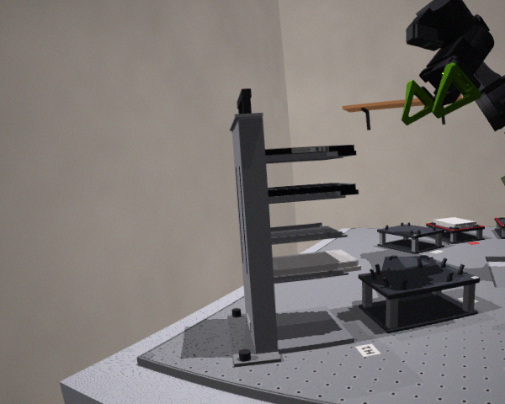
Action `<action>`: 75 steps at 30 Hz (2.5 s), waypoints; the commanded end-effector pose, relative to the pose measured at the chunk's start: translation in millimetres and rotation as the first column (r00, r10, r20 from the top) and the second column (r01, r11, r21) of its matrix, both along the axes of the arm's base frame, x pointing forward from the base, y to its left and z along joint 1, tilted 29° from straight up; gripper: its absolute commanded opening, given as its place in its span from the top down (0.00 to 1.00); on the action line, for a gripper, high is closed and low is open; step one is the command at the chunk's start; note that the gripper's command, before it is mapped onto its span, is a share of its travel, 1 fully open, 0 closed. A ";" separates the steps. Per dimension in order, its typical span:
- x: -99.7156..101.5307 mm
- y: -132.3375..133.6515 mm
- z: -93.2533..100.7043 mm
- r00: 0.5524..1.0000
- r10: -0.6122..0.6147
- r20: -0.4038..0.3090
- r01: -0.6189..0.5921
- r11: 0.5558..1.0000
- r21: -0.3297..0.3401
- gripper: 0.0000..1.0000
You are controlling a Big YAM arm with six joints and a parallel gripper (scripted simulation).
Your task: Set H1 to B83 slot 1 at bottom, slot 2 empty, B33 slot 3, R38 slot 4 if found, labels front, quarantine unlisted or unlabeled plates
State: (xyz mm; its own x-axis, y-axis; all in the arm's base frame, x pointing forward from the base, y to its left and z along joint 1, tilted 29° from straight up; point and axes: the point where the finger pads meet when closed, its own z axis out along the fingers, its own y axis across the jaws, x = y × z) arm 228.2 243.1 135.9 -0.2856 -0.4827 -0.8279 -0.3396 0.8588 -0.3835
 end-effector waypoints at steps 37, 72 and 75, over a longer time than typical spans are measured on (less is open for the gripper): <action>39.7 7.1 -23.4 1.000 -0.008 0.024 0.007 0.999 0.049 0.00; 74.6 24.1 -11.4 1.000 -0.008 0.027 0.006 0.999 0.046 0.00; 71.7 16.9 -21.4 1.000 -0.007 0.014 0.007 1.000 0.023 0.00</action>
State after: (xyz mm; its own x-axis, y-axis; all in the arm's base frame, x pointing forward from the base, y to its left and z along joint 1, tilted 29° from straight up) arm 292.4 256.2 108.6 -0.2901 -0.4652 -0.8363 -0.3350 0.8680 -0.3667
